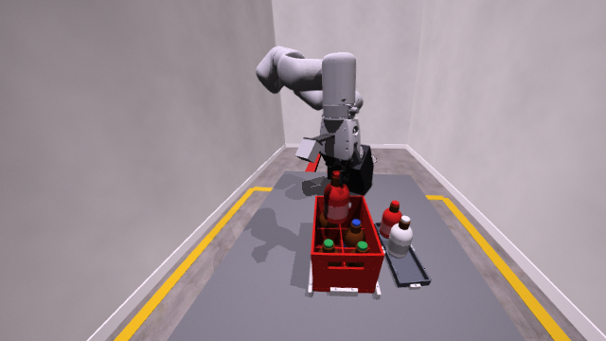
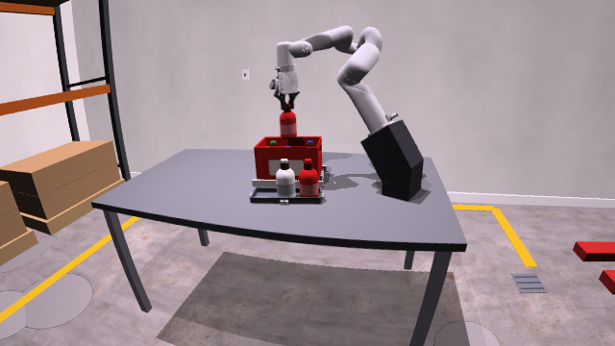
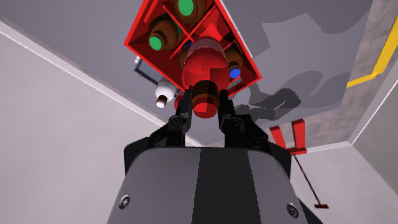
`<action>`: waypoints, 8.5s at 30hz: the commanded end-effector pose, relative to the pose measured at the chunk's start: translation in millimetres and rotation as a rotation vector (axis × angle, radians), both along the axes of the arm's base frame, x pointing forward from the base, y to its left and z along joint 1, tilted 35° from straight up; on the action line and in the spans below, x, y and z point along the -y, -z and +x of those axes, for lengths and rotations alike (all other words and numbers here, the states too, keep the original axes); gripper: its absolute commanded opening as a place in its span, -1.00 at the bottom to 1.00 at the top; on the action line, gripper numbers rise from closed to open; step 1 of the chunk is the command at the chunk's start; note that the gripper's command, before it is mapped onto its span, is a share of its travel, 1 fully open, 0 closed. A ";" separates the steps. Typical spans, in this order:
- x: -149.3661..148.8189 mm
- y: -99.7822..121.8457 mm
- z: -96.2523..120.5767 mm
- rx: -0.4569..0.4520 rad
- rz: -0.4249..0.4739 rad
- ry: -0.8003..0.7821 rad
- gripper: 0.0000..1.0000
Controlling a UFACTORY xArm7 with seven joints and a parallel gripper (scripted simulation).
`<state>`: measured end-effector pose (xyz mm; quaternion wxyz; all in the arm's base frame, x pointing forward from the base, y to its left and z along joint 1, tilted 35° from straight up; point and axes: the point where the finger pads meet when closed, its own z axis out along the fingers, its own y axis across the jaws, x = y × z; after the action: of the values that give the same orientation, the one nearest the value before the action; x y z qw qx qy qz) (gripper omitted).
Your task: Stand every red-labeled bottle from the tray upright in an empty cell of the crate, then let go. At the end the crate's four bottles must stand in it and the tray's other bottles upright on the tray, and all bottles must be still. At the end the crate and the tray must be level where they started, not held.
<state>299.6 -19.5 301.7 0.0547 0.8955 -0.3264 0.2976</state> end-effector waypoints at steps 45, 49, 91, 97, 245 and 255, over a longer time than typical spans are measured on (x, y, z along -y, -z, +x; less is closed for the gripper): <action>19.4 -5.2 -5.2 0.003 0.000 -0.001 -1.00; 19.4 -5.2 -5.2 0.003 0.000 -0.001 -1.00; 26.6 12.2 5.7 0.004 0.000 -0.001 -1.00; 28.5 17.0 8.6 0.004 0.000 -0.001 -1.00; 49.0 72.6 42.9 0.004 0.000 -0.001 -1.00; 52.4 82.4 48.9 0.004 0.000 -0.001 -1.00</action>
<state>346.1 -71.1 220.6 0.0543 0.8955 -0.3265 0.2977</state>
